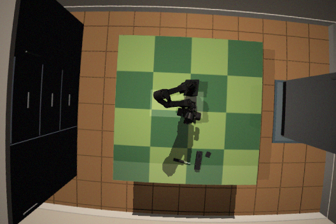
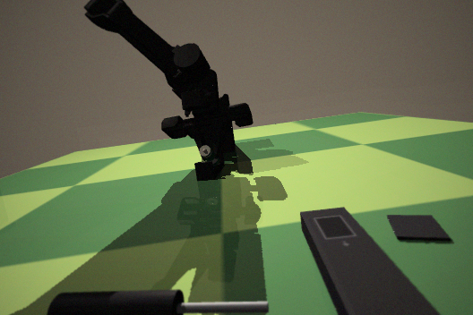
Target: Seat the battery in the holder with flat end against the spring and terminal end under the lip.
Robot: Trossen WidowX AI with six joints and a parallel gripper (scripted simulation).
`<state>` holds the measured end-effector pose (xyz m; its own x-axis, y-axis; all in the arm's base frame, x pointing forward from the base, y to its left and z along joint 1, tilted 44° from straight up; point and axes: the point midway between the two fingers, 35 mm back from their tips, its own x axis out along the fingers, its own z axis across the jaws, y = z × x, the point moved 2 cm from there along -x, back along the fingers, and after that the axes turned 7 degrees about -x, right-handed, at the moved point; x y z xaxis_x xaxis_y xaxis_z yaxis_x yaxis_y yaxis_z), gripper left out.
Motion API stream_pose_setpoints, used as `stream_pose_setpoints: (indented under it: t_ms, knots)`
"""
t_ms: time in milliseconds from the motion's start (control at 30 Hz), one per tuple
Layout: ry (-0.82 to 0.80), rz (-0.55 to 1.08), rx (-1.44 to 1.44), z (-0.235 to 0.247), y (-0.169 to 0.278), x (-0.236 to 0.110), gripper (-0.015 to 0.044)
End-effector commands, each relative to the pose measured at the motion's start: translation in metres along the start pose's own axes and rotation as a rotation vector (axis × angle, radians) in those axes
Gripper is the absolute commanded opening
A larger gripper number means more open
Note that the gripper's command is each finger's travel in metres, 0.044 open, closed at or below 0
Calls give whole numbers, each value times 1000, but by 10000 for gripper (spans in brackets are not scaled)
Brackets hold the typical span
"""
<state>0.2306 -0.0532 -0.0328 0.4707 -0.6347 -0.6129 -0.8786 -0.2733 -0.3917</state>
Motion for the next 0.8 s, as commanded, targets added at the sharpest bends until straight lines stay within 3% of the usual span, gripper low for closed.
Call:
stream_pose_setpoints:
  t_ms: [0, 767]
  knots:
    - [-9, 16, -11, 1, 7, -2, 76]
    - [-19, 50, -15, 2, 5, 1, 76]
